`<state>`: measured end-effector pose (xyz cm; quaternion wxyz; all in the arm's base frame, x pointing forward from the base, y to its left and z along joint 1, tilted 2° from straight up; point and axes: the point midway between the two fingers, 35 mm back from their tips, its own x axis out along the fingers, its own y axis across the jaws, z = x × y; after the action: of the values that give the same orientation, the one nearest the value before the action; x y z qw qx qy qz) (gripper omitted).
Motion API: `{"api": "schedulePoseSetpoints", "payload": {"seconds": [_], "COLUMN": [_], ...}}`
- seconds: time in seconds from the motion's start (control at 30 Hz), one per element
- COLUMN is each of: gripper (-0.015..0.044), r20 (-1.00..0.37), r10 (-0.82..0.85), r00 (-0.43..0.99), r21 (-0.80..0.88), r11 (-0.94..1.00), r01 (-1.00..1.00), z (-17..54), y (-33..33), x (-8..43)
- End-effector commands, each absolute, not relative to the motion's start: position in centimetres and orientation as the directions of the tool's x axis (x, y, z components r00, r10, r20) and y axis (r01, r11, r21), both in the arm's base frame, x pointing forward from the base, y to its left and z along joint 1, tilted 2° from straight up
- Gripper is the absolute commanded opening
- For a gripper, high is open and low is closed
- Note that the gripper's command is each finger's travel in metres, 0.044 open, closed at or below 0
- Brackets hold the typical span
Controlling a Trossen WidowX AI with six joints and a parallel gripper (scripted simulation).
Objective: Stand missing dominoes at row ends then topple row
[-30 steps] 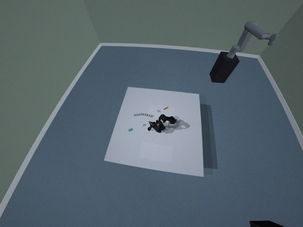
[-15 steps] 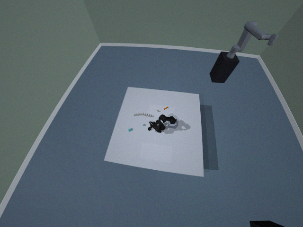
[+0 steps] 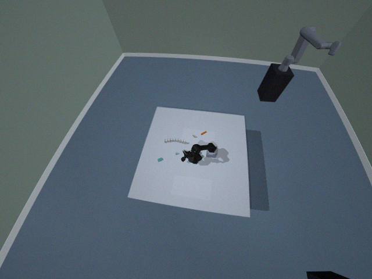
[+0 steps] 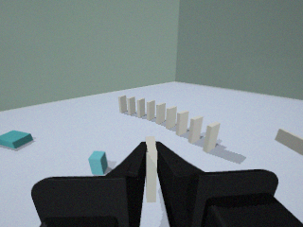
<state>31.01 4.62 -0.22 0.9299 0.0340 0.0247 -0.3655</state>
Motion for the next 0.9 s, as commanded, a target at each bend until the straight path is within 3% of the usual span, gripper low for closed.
{"api": "schedulePoseSetpoints", "payload": {"seconds": [0.0, 0.5, 0.87], "gripper": [0.0021, 0.0021, 0.0310], "r20": [-0.081, -0.086, -0.086], "r10": [-0.680, -0.682, -0.682], "r00": [0.728, 0.726, 0.726], "r21": [0.063, 0.068, 0.068], "r11": [0.726, 0.723, 0.723], "r01": [0.685, 0.687, 0.687], "z": [-1.94, -2.78, -2.78], "y": [4.43, 4.27, 4.27], "x": [31.26, 31.30, 31.30]}}
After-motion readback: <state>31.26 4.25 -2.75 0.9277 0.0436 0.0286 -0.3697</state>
